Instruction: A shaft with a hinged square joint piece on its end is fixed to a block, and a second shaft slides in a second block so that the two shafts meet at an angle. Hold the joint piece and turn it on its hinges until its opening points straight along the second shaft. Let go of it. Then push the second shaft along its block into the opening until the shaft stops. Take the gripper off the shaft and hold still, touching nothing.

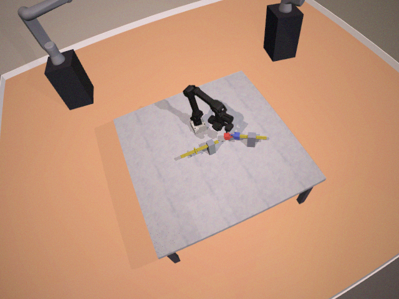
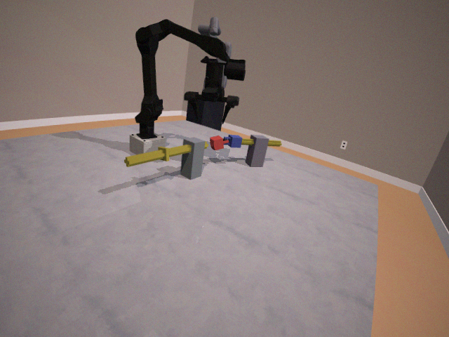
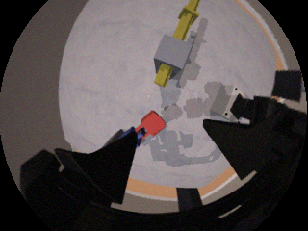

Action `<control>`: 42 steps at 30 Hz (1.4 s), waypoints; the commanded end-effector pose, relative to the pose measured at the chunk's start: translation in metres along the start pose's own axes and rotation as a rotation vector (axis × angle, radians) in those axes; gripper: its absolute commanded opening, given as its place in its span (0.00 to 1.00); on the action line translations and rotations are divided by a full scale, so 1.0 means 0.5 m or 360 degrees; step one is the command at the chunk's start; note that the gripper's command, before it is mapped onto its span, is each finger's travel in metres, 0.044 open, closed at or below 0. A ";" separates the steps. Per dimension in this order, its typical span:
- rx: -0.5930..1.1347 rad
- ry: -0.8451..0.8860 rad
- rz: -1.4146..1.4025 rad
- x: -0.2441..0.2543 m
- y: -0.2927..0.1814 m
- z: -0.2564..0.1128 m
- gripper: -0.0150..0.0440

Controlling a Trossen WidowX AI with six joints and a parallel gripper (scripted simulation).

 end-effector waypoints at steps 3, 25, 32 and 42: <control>0.0017 0.0022 0.0298 -0.004 0.001 0.003 1.00; 0.0078 0.0056 0.1373 -0.012 0.006 0.017 1.00; 0.0098 0.0059 0.1641 -0.014 0.007 0.020 1.00; 0.0098 0.0060 0.1641 -0.011 0.009 0.061 1.00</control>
Point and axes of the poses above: the point midway between the two fingers, 35 mm back from their tips, its own z axis out along the fingers, its own x axis across the jaws, y = z × x, the point moved 6 cm from there along -z, back along the fingers
